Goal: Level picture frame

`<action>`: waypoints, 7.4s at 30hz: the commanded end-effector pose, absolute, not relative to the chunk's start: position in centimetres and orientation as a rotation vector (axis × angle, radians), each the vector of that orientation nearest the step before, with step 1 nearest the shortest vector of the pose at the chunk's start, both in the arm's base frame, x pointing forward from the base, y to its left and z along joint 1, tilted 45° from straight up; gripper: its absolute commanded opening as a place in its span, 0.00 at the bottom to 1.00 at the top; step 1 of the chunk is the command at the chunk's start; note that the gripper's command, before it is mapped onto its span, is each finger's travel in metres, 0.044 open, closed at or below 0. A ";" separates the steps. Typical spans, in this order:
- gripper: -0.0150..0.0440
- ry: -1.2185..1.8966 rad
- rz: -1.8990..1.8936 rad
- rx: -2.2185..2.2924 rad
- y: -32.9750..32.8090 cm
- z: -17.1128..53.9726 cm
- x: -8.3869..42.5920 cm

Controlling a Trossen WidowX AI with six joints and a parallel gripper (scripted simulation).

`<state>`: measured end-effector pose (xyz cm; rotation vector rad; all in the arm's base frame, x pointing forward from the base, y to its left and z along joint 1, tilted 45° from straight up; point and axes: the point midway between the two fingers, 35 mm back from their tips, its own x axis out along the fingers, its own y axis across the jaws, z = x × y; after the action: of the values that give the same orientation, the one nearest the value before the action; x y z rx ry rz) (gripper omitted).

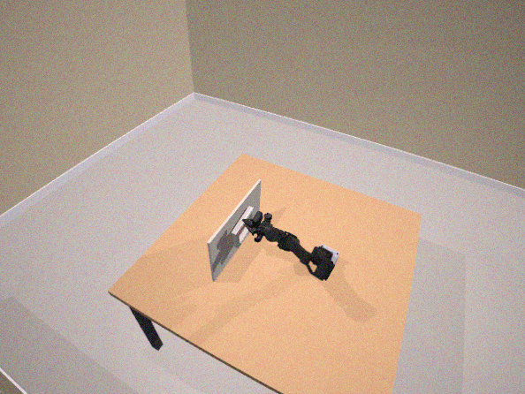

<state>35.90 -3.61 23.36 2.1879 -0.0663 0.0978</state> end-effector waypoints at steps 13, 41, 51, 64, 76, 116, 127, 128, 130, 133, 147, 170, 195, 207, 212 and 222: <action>0.25 -0.081 0.097 2.184 -4.0 23.4 35.9; 0.25 -0.081 0.097 2.184 -4.4 23.1 35.9; 0.25 -0.081 0.097 2.184 -4.4 23.0 35.9; 0.25 -0.081 0.097 2.184 -4.4 23.0 35.9; 0.25 -0.081 0.097 2.184 -4.4 23.0 35.9; 0.25 -0.081 0.097 2.184 -4.2 22.6 36.0; 0.25 -0.081 0.097 2.185 -3.9 22.4 36.0; 0.25 -0.081 0.097 2.185 -3.9 22.3 36.0; 0.25 -0.080 0.097 2.185 -3.9 22.3 36.0; 0.25 -0.074 0.099 2.187 -3.9 22.4 36.0; 0.25 -0.074 0.098 2.192 -3.8 22.3 36.0; 0.25 -0.069 0.108 2.349 -3.7 22.2 36.0; 0.69 -0.072 0.099 2.271 -3.8 22.7 31.0; 0.69 -0.078 0.089 2.185 -3.5 21.1 26.1; 0.69 -0.082 0.094 2.196 -5.3 22.9 25.9; 0.69 -0.074 0.083 2.185 -7.8 24.9 23.4</action>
<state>24.03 -7.68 24.30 2.1843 -0.0864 0.0747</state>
